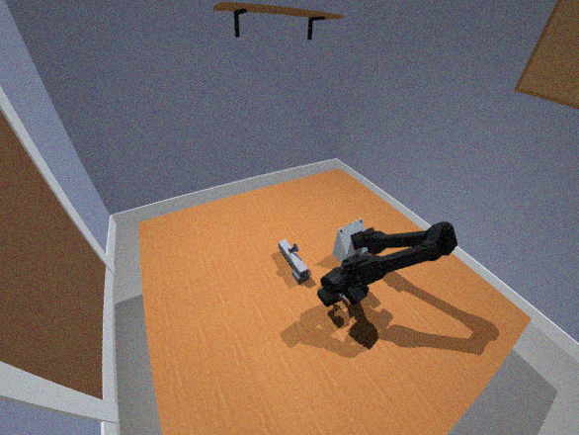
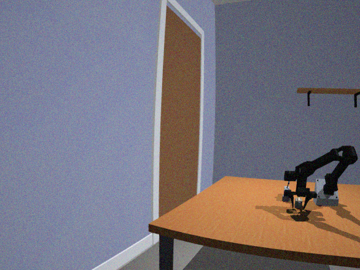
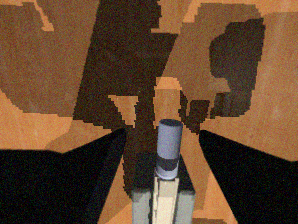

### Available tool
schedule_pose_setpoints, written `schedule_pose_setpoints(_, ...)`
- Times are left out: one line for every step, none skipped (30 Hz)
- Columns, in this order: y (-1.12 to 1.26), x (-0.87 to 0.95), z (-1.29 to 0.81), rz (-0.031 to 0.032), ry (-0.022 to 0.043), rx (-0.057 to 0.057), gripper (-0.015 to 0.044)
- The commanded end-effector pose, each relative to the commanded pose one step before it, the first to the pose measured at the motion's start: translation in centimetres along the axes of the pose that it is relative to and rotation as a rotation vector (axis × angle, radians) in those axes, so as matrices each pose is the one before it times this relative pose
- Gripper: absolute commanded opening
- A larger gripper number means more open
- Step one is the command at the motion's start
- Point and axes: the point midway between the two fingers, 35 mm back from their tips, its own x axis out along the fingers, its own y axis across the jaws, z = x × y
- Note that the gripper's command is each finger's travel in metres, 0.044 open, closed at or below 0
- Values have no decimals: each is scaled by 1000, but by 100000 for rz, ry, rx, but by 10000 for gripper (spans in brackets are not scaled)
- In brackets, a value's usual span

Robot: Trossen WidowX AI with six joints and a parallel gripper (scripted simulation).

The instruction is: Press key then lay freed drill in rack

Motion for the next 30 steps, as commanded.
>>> schedule_pose_setpoints(30, 12, -78, 67, 470, 120, 394)
schedule_pose_setpoints(0, 0, 0, 0, 0, 0, 420)
schedule_pose_setpoints(-15, -157, 7, -2, 283, 111, 440)
schedule_pose_setpoints(-24, -345, 14, 9, 605, 241, 440)
schedule_pose_setpoints(-2, -412, 9, 30, 678, 275, 440)
schedule_pose_setpoints(42, -565, -7, 66, 810, 336, 440)
schedule_pose_setpoints(66, -499, -29, 65, 531, 226, 440)
schedule_pose_setpoints(47, -390, -33, 38, 249, 107, 440)
schedule_pose_setpoints(21, -364, -27, 22, 130, 54, 440)
schedule_pose_setpoints(1, -383, -19, 14, 82, 32, 440)
schedule_pose_setpoints(-9, -404, -10, 10, 56, 20, 440)
schedule_pose_setpoints(-12, -411, -3, 7, 40, 14, 440)
schedule_pose_setpoints(-12, -410, 1, 6, 30, 10, 440)
schedule_pose_setpoints(-11, -408, 5, 5, 25, 9, 440)
schedule_pose_setpoints(-12, -408, 8, 5, 22, 8, 440)
schedule_pose_setpoints(-13, -411, 12, 5, 20, 8, 440)
schedule_pose_setpoints(-16, -414, 16, 5, 19, 8, 440)
schedule_pose_setpoints(-20, -417, 20, 5, 18, 8, 440)
schedule_pose_setpoints(-23, -423, 23, 5, 17, 8, 440)
schedule_pose_setpoints(-27, -429, 23, 6, 17, 8, 440)
schedule_pose_setpoints(-35, -535, 29, 9, 12, 9, 440)
schedule_pose_setpoints(-11, -226, 14, 6, -5, 3, 440)
schedule_pose_setpoints(67, 898, -239, -1197, 791, -47, 440)
schedule_pose_setpoints(-189, 0, -754, -2676, 3662, -624, 440)
schedule_pose_setpoints(-360, -16, -1242, -4747, 6090, -797, 440)
schedule_pose_setpoints(-500, -30, -1470, -6174, 7294, -545, 440)
schedule_pose_setpoints(-567, -35, -1441, -6638, 7223, -80, 440)
schedule_pose_setpoints(-628, -43, -1410, -7068, 7126, 392, 440)
schedule_pose_setpoints(-684, -56, -1380, -7463, 7007, 868, 440)
schedule_pose_setpoints(-736, -73, -1349, -7823, 6868, 1346, 440)
